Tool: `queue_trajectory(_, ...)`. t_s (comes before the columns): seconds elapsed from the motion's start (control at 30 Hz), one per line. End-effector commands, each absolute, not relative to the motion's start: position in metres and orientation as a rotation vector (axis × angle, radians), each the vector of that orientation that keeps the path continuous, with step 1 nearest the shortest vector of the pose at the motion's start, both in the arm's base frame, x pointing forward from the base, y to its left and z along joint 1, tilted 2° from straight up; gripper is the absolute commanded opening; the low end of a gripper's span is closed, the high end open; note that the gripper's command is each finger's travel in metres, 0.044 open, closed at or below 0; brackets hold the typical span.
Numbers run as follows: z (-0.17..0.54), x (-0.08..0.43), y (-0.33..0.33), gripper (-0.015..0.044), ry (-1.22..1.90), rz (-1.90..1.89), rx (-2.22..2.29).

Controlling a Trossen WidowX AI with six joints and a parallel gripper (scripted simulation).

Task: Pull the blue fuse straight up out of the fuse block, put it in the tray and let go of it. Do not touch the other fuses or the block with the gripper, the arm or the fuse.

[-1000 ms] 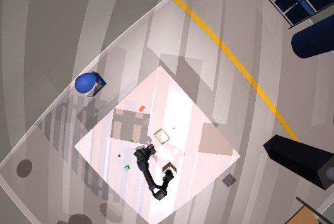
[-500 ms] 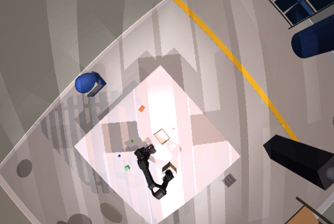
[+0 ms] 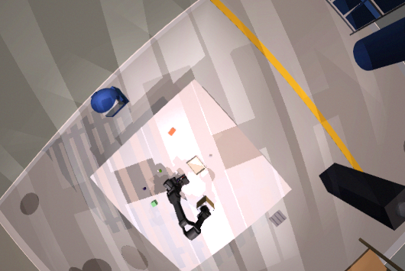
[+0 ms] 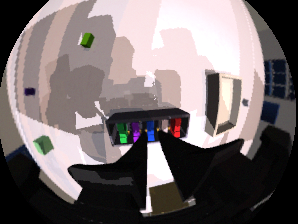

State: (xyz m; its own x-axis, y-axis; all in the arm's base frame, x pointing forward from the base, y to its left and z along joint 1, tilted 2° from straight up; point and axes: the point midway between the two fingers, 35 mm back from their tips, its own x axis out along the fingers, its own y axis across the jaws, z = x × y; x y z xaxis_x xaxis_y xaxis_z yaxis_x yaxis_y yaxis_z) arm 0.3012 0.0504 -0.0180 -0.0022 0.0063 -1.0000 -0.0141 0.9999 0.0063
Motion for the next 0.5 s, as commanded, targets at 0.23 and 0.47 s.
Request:
queue_trajectory(0.23, -0.0219, 0.2998, 0.0510, 0.0073, 1.579, 0.018, 0.001)
queue_trajectory(0.47, -0.0242, 0.2998, 0.0511, 0.0073, 1.579, 0.018, 0.001)
